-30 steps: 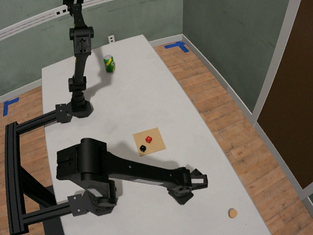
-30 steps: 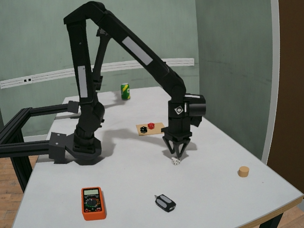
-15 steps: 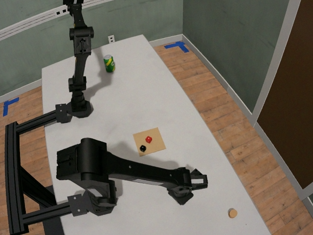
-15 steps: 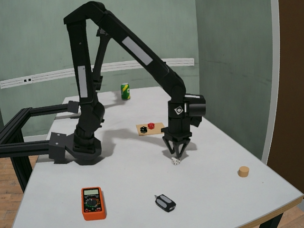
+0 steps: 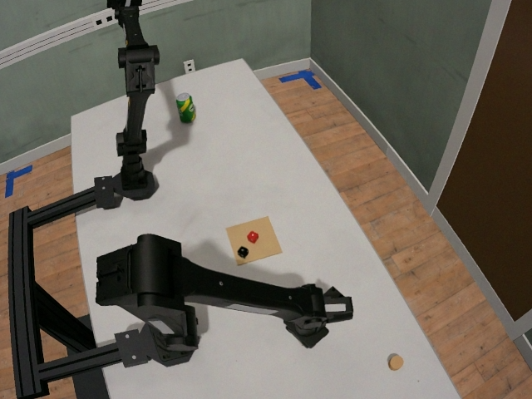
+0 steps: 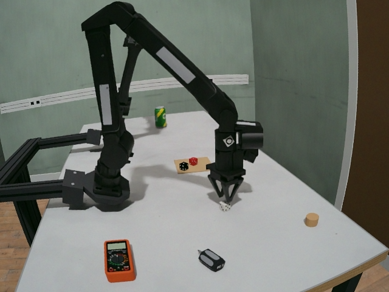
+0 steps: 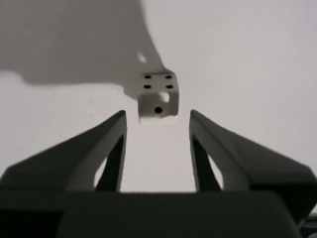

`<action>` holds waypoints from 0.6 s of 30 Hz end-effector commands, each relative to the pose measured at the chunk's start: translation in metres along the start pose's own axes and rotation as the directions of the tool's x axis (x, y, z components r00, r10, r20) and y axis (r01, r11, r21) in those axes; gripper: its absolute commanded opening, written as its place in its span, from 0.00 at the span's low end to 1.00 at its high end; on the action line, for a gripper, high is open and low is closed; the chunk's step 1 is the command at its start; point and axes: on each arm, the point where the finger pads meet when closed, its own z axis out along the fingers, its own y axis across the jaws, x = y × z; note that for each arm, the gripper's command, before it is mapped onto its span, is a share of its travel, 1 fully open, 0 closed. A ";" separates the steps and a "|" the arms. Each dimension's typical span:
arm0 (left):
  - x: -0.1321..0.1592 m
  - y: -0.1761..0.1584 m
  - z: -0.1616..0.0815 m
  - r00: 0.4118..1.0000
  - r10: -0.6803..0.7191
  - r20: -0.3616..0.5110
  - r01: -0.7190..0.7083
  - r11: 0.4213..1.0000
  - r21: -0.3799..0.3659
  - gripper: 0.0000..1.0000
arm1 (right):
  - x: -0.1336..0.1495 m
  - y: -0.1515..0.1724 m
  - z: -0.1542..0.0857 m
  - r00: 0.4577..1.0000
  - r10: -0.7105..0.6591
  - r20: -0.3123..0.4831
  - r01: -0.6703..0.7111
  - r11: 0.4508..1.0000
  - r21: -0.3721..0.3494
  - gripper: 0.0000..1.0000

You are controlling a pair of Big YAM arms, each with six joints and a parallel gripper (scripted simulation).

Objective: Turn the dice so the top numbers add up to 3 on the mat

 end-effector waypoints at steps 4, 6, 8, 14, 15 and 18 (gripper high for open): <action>-0.005 0.006 -0.005 1.000 0.017 0.004 -0.017 1.000 -0.016 1.00 | 0.003 -0.002 0.008 1.000 0.003 -0.001 -0.003 1.000 -0.001 0.39; -0.005 0.006 -0.005 1.000 0.017 0.004 -0.017 1.000 -0.016 1.00 | 0.003 -0.002 0.008 1.000 0.003 -0.001 -0.003 1.000 -0.001 0.39; -0.005 0.006 -0.005 1.000 0.017 0.004 -0.017 1.000 -0.016 1.00 | -0.001 -0.006 0.007 1.000 0.005 0.007 -0.005 1.000 0.005 0.39; -0.005 0.006 -0.005 1.000 0.017 0.004 -0.017 1.000 -0.016 1.00 | 0.002 -0.003 0.018 1.000 0.001 -0.001 -0.001 1.000 -0.001 0.39; -0.005 0.006 -0.005 1.000 0.017 0.004 -0.017 1.000 -0.016 1.00 | 0.003 -0.003 0.020 1.000 0.001 -0.001 -0.001 1.000 -0.001 0.39; -0.005 0.006 -0.005 1.000 0.017 0.004 -0.017 1.000 -0.016 1.00 | 0.003 -0.003 0.025 1.000 0.001 -0.001 -0.001 1.000 -0.001 0.39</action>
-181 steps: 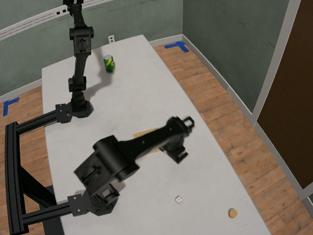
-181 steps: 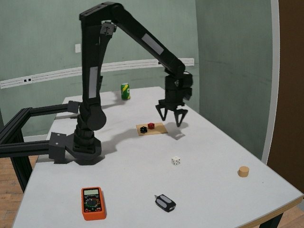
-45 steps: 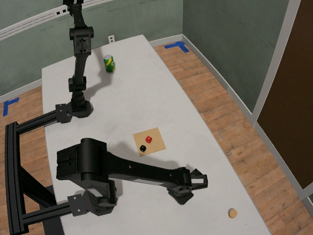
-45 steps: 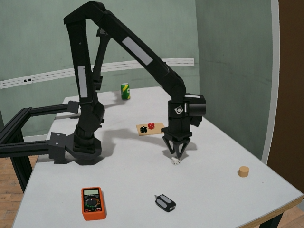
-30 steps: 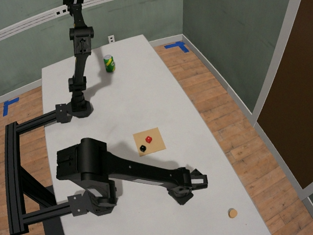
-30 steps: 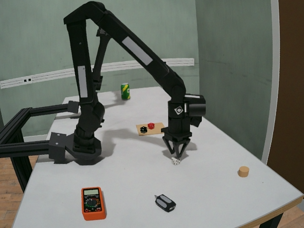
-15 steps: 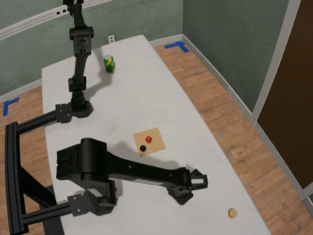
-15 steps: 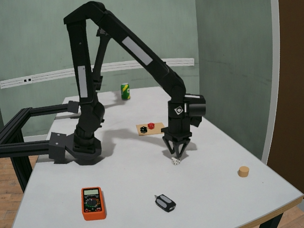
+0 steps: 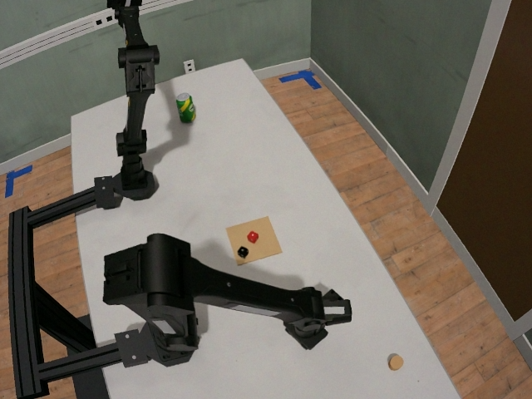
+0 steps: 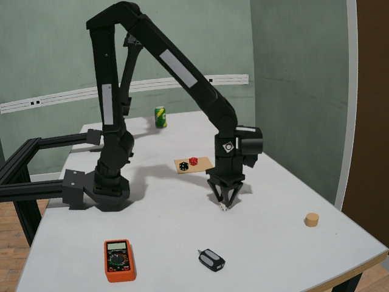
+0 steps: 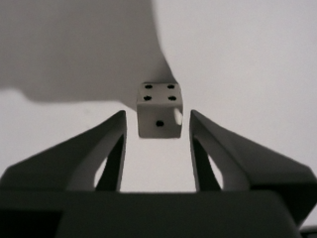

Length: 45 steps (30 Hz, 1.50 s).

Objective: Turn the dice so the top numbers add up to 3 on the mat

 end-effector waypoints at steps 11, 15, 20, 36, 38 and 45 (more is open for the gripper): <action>-0.005 0.006 -0.005 1.000 0.017 0.004 -0.017 1.000 -0.016 1.00 | 0.001 -0.004 0.020 1.000 0.006 0.003 -0.006 1.000 0.003 0.39; -0.005 0.006 -0.005 1.000 0.017 0.004 -0.017 1.000 -0.016 1.00 | 0.000 -0.005 0.019 1.000 0.007 0.006 -0.007 1.000 0.005 0.39; -0.005 0.006 -0.005 1.000 0.017 0.004 -0.017 1.000 -0.016 1.00 | -0.001 -0.006 0.018 1.000 0.008 0.010 -0.008 1.000 0.008 0.39; -0.005 0.006 -0.005 1.000 0.017 0.004 -0.017 1.000 -0.016 1.00 | -0.001 -0.006 0.018 1.000 0.008 0.011 -0.008 1.000 0.008 0.39; -0.005 0.006 -0.005 1.000 0.017 0.004 -0.017 1.000 -0.016 1.00 | -0.001 -0.006 0.018 1.000 0.008 0.011 -0.008 1.000 0.008 0.39; -0.005 0.006 -0.005 1.000 0.017 0.004 -0.017 1.000 -0.016 1.00 | -0.001 -0.006 0.018 1.000 0.008 0.011 -0.008 1.000 0.008 0.39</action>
